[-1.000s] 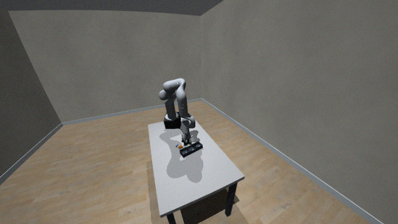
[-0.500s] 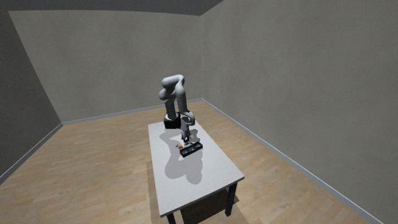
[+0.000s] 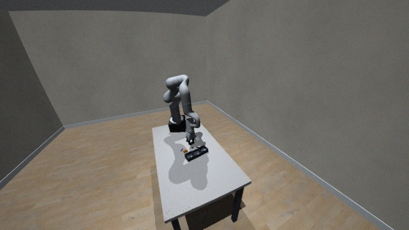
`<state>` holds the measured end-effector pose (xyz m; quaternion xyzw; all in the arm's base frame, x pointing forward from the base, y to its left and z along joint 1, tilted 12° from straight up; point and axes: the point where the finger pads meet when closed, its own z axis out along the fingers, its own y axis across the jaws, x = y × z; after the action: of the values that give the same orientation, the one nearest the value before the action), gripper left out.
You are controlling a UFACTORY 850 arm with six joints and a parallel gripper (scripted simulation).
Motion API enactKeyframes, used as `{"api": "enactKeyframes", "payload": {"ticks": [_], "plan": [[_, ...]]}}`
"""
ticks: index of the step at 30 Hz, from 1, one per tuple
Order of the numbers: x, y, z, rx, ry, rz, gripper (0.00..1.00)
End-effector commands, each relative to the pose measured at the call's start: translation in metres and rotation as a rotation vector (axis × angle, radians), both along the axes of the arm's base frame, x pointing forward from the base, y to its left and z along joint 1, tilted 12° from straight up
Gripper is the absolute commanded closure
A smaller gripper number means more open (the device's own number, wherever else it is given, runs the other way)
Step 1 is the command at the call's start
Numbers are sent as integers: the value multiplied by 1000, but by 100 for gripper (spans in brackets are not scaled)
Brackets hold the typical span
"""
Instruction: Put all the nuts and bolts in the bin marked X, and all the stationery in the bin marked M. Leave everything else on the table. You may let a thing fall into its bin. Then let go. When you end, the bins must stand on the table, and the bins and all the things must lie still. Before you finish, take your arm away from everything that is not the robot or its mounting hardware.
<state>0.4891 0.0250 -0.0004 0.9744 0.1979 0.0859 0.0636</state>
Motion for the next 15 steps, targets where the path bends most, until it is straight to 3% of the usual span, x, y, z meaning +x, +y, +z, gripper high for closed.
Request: {"api": "enactKeyframes", "payload": {"ticks": [1, 12, 15], "plan": [[1, 0, 1, -2, 0, 0, 100], [-1, 1, 7, -2, 0, 0, 100], [13, 12, 9, -2, 0, 0, 100]]}}
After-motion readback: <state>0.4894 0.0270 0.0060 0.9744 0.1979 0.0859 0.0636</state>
